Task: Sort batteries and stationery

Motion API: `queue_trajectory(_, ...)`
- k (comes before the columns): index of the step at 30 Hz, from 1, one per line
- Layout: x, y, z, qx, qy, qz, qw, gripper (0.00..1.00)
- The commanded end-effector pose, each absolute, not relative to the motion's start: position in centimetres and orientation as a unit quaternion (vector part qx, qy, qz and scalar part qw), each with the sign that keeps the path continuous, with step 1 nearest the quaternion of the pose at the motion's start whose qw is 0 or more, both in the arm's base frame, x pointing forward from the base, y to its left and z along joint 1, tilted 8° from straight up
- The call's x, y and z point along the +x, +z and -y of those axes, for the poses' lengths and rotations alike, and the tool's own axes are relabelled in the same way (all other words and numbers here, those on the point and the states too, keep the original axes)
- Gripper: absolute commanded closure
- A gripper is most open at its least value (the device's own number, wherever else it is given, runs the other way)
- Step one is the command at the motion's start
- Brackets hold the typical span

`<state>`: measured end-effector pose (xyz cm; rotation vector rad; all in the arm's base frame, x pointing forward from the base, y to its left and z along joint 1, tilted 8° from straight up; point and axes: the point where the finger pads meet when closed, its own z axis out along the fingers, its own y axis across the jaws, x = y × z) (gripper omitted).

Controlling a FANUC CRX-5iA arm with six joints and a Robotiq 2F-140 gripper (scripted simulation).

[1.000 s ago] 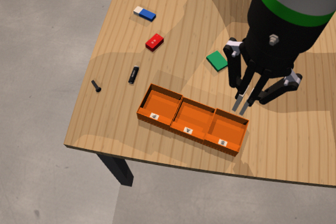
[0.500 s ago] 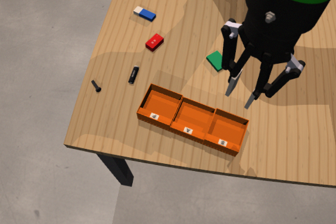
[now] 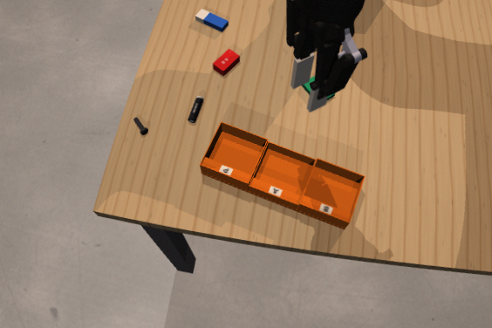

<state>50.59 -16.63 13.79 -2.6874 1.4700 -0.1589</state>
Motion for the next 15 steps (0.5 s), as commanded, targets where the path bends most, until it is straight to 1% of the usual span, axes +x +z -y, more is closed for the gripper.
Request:
queue_trajectory(1,47.3,12.3,19.0,-0.835,-0.053,-0.546,0.041,0.69)
queue_trajectory(4,46.6,12.0,19.5,-0.827,-0.052,-0.558,0.042,0.69)
queue_trajectory(5,46.0,11.7,19.9,-0.802,-0.049,-0.594,0.044,0.69)
queue_trajectory(15,39.6,8.6,24.3,-0.708,-0.04,-0.703,0.053,0.69)
